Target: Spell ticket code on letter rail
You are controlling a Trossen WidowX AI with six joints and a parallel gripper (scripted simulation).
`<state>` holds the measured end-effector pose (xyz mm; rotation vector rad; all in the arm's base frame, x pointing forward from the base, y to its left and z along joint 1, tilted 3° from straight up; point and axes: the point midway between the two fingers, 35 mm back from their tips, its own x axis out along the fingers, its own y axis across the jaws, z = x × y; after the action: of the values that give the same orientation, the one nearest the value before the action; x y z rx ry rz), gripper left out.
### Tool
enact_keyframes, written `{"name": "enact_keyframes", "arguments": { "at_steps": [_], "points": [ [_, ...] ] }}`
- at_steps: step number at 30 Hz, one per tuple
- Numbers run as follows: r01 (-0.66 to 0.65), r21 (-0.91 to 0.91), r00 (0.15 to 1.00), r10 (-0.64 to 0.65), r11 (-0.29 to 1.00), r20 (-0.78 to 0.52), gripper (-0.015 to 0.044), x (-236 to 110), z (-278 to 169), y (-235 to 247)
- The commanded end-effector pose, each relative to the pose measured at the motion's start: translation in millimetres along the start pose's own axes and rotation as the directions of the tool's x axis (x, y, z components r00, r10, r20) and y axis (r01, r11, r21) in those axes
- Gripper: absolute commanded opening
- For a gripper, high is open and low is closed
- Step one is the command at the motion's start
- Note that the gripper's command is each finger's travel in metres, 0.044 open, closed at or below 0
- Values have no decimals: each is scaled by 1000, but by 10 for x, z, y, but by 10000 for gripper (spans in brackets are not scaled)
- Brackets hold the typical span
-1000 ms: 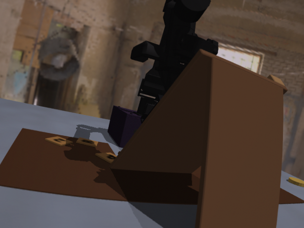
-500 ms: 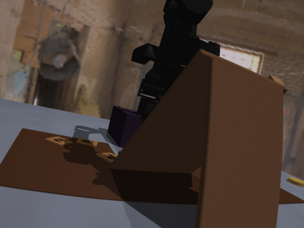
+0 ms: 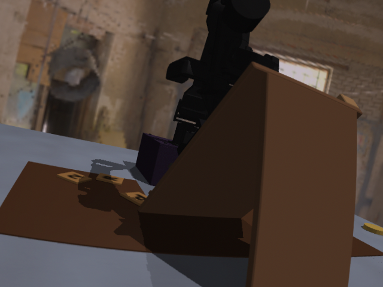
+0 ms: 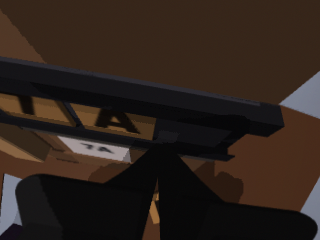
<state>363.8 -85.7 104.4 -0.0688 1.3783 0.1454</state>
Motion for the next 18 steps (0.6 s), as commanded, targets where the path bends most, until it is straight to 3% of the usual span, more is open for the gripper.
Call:
{"name": "enact_keyframes", "arguments": {
  "at_steps": [1, 18],
  "points": [
    [7, 5, 1000, -7, 1000, 4, 0, 6, 33, -16],
    [7, 5, 1000, -7, 1000, 4, 0, 66, 91, -22]
  ]
}}
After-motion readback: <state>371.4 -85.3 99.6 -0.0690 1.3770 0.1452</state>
